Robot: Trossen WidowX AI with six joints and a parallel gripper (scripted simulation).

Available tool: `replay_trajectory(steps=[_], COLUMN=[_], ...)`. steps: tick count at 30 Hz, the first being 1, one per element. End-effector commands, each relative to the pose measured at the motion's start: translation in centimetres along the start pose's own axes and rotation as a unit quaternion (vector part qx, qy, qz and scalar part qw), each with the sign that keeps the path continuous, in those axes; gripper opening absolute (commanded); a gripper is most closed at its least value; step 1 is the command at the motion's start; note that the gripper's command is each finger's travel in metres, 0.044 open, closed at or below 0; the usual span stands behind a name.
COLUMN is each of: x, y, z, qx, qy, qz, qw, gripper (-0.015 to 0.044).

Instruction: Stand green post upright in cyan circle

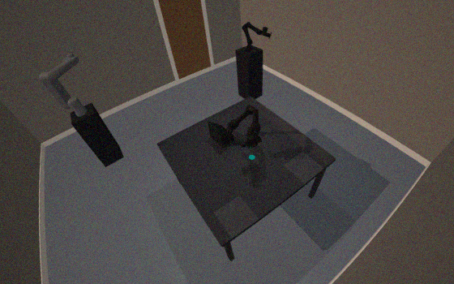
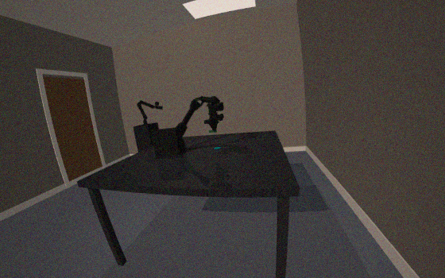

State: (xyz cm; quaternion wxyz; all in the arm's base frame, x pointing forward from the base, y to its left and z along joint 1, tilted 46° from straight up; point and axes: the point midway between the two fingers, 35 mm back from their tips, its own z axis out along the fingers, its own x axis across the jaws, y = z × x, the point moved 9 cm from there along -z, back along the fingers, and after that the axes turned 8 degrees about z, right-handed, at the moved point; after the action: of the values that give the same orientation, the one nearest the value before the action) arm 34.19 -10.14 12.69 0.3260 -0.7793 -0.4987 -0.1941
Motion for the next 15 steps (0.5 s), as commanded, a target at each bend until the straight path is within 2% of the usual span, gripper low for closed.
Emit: replay_trajectory(steps=[1,15], x=[0.93,1.16], y=[-0.26,-0.42], z=[0.07,0.6], qx=[0.003,-0.008], qy=[0.002,-0.013], qz=[0.037,0.045], qw=[0.999,0.999], gripper=[0.0023,0.0023])
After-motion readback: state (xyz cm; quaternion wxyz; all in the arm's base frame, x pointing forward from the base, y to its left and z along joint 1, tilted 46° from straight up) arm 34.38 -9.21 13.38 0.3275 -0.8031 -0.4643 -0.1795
